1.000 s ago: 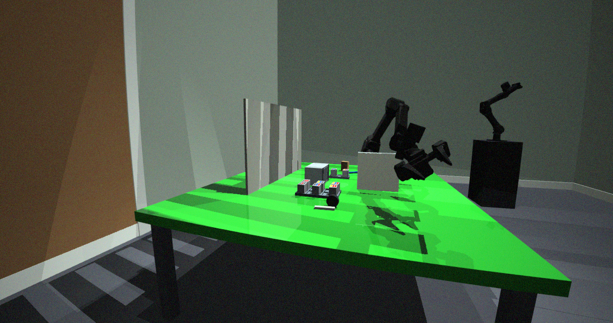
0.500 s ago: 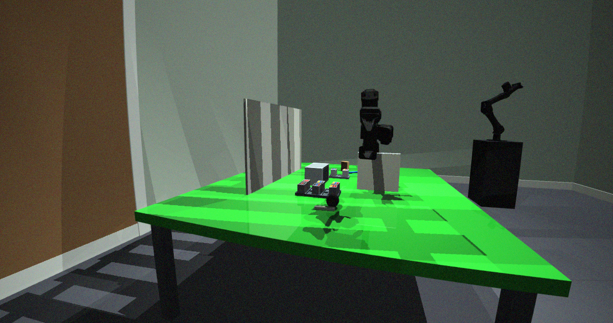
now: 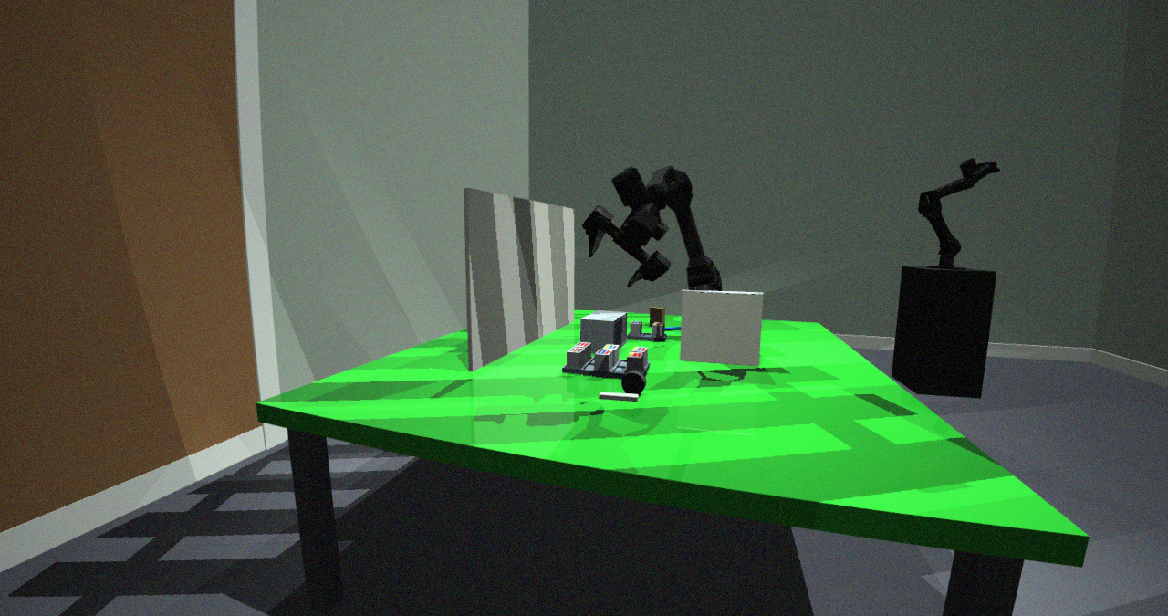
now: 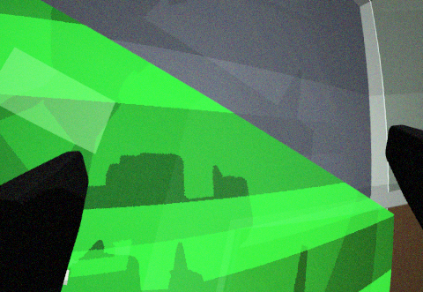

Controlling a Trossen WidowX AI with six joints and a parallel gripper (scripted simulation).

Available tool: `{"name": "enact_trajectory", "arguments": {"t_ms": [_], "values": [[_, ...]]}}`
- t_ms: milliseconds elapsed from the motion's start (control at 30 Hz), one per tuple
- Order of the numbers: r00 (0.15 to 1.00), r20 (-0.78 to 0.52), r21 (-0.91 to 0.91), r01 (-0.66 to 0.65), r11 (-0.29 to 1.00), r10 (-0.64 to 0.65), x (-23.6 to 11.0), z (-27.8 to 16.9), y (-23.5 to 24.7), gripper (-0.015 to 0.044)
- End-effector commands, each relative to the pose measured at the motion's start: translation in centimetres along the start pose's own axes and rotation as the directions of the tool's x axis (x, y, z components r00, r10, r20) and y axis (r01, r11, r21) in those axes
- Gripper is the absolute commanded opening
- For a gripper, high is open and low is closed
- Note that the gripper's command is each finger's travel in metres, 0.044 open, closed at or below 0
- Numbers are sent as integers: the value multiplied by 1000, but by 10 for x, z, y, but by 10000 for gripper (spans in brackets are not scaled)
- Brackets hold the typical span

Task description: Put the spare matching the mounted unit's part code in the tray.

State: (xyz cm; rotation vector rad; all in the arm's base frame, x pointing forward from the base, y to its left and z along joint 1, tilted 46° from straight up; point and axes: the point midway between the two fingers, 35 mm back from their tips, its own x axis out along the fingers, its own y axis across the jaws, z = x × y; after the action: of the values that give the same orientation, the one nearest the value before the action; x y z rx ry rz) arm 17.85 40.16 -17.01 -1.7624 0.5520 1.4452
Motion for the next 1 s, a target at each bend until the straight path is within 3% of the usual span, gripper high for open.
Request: {"name": "enact_trajectory", "arguments": {"t_ms": [0, 200, 433, 600, 767, 867, 967], "values": [[990, -132, 319, -2, 948, 46, -17, -62, -30, 440], [940, -303, 703, 111, 702, 155, -55, -155, -55, 440], [846, -437, 883, 340, 323, 304, -111, -254, -60, 440], [756, -500, 844, 534, 44, 424, -161, -321, -50, 440], [651, -530, 679, 710, -188, 543, -218, -382, -29, 440], [592, -535, 552, 785, -281, 603, -251, -411, -14, 440], [583, -534, 531, 795, -294, 612, -256, -415, -11, 440]]}}
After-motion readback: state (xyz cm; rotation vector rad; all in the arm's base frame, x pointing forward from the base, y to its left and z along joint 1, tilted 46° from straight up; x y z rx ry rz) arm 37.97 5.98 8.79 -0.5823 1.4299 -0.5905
